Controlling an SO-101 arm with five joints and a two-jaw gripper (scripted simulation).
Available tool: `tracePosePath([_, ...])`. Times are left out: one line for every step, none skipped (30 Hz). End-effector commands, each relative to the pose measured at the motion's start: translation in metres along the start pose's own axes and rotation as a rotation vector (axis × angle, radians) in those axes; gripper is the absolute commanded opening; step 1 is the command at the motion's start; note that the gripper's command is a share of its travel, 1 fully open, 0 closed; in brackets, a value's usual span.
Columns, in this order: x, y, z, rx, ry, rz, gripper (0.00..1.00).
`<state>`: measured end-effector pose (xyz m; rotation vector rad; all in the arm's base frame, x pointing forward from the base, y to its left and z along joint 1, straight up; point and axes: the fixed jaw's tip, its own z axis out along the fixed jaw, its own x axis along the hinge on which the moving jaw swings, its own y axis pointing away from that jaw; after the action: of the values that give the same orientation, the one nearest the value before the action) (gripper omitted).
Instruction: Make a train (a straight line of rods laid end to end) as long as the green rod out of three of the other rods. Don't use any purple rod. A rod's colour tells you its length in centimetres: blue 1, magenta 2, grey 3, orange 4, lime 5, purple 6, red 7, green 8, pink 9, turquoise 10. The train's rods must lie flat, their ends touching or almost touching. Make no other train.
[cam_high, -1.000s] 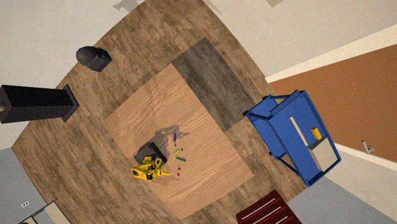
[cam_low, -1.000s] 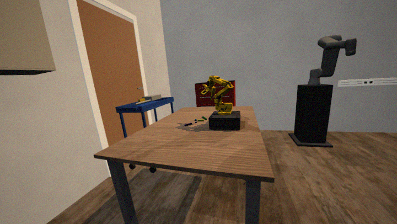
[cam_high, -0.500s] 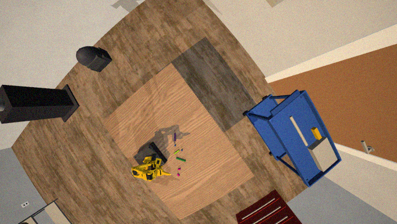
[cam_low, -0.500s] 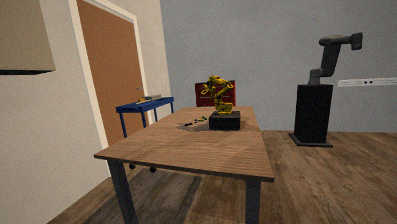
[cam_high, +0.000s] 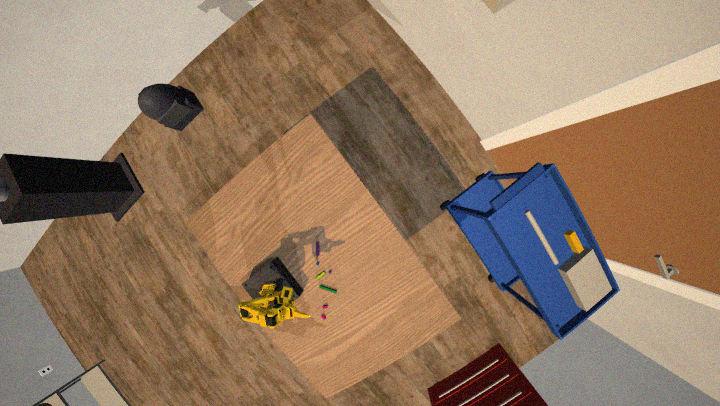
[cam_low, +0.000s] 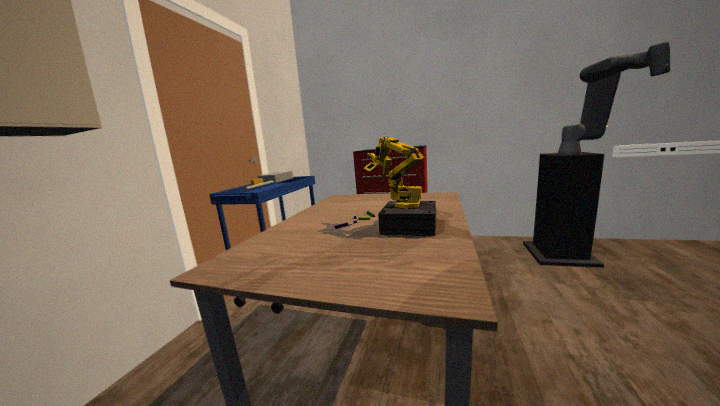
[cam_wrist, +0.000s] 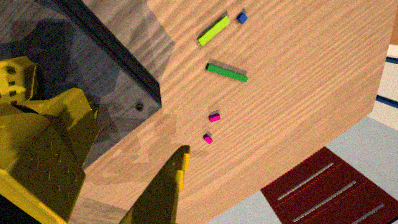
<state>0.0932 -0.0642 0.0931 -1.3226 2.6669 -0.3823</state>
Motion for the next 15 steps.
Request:
tracePosePath([0.0008, 0.0016, 0.0025, -0.017, 0.001, -0.004, 1.00])
tracePosePath([0.0008, 0.0016, 0.0025, -0.017, 0.001, -0.004, 1.00])
tracePosePath([0.0008, 0.0016, 0.0025, -0.017, 0.001, -0.004, 1.00])
tracePosePath([0.0008, 0.0016, 0.0025, -0.017, 0.001, -0.004, 1.00])
tracePosePath([0.0008, 0.0016, 0.0025, -0.017, 0.001, -0.004, 1.00])
tracePosePath([0.0008, 0.0016, 0.0025, -0.017, 0.001, -0.004, 1.00])
tracePosePath([0.0008, 0.0016, 0.0025, -0.017, 0.001, -0.004, 1.00])
tracePosePath([0.0008, 0.0016, 0.0025, -0.017, 0.001, -0.003, 1.00])
tracePosePath([0.0010, 0.0016, 0.0025, -0.017, 0.002, -0.002, 1.00])
tracePosePath([0.0012, 0.0016, 0.0025, -0.017, 0.002, 0.000, 1.00])
tracePosePath([0.0016, 0.0016, 0.0025, -0.017, 0.003, 0.003, 1.00])
tracePosePath([0.0021, 0.0016, 0.0025, -0.017, 0.004, 0.008, 1.00])
tracePosePath([0.0027, 0.0016, 0.0025, -0.017, 0.006, 0.013, 1.00])
tracePosePath([0.0035, 0.0016, 0.0025, -0.017, 0.008, 0.020, 1.00])
tracePosePath([0.0044, 0.0015, 0.0025, -0.017, 0.010, 0.028, 1.00])
